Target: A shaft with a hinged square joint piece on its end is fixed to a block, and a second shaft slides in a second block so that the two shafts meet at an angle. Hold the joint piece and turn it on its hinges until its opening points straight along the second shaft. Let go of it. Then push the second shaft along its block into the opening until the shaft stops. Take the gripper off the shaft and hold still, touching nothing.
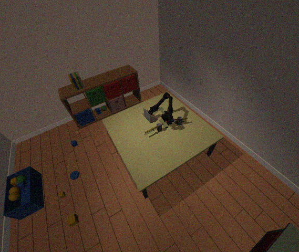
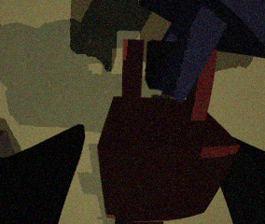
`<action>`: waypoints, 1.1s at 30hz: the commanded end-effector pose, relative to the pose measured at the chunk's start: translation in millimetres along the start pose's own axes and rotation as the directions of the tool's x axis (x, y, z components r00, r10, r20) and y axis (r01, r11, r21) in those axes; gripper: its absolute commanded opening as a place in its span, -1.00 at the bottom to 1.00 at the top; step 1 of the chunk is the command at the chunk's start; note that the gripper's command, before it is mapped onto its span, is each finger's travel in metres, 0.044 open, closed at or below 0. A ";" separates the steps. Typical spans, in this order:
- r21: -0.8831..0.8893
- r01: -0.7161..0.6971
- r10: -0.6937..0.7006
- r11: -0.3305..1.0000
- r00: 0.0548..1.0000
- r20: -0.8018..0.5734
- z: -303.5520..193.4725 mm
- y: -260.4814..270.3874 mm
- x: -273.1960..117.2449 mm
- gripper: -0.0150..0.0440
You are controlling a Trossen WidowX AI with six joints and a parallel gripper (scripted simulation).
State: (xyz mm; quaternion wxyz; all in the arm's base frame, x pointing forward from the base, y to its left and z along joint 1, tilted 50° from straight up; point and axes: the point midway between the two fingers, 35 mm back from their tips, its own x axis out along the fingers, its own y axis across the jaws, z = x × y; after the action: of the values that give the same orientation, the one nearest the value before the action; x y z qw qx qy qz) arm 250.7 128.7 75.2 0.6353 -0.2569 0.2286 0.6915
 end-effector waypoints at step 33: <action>0.471 0.085 -0.046 0.878 0.995 -0.092 -0.5 -7.7 -88.4 1.00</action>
State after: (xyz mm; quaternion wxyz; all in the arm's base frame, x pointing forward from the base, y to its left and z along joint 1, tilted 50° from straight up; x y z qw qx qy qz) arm 262.7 71.5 125.1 0.6830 -0.1613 0.3771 0.6044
